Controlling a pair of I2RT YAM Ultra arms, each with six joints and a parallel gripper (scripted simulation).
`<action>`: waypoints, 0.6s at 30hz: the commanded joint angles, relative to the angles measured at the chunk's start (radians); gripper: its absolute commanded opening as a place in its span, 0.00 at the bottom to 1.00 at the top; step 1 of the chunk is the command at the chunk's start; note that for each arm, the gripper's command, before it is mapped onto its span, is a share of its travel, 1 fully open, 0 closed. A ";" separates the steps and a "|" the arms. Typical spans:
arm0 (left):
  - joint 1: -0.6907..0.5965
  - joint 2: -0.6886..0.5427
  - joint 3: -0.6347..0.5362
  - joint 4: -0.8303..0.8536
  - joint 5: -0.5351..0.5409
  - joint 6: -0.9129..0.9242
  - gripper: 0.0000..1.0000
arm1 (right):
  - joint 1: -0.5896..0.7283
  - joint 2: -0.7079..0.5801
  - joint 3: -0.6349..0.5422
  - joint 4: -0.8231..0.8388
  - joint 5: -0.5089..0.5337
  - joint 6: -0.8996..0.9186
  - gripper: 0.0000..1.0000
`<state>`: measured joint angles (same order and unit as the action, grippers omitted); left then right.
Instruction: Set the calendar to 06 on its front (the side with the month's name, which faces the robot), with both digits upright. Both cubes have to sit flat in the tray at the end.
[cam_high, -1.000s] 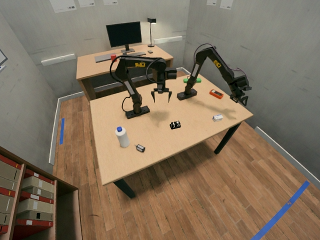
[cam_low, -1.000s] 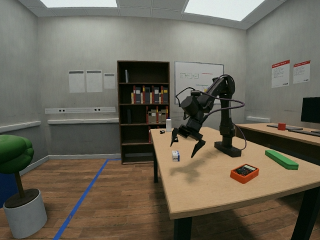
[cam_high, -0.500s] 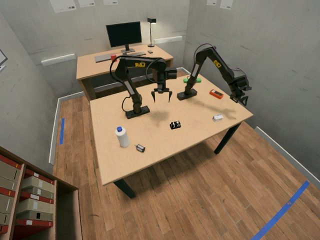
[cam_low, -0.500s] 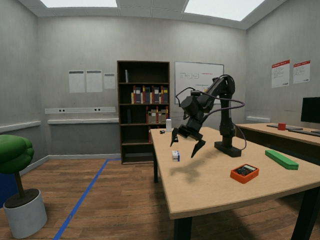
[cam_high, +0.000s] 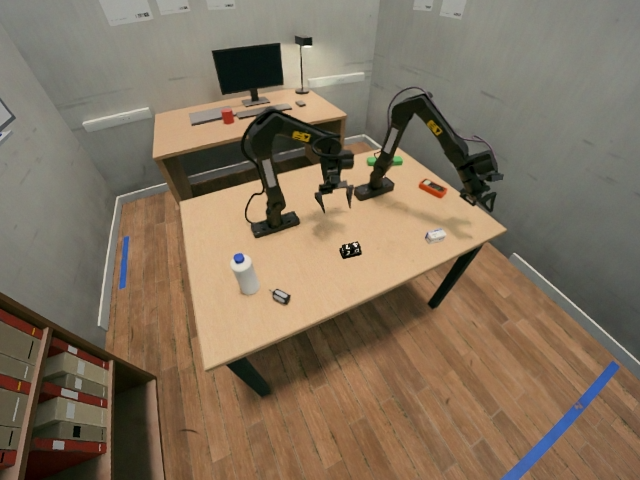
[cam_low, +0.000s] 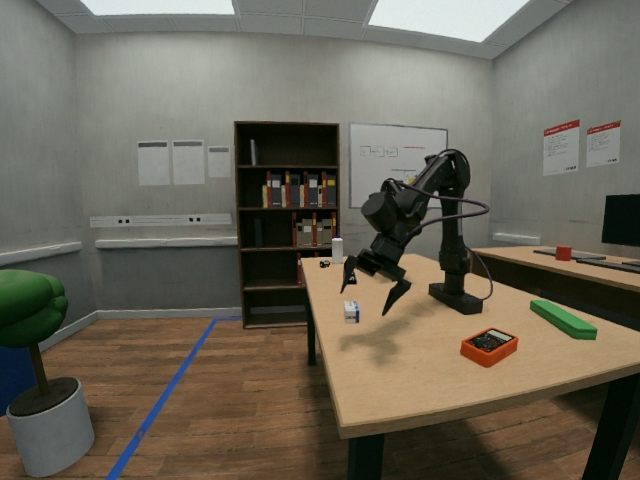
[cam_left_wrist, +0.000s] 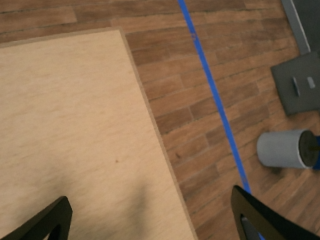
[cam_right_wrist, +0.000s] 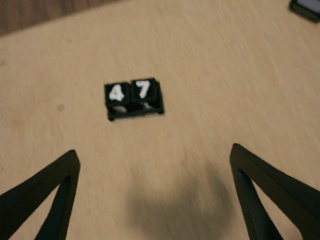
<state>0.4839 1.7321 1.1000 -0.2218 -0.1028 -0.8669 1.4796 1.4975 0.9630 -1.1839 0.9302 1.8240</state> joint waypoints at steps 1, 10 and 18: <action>0.000 -0.008 0.006 0.005 -0.001 0.000 1.00 | 0.036 0.072 -0.038 0.087 0.162 0.051 1.00; 0.000 -0.008 0.006 0.005 -0.001 0.000 1.00 | 0.082 0.255 -0.083 0.184 0.301 0.073 1.00; 0.000 -0.008 0.006 0.005 -0.001 0.000 1.00 | 0.080 0.272 -0.088 0.181 0.296 0.064 1.00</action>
<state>0.4839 1.7321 1.1000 -0.2218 -0.1028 -0.8669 1.5536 1.7596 0.8906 -1.0161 1.1919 1.8812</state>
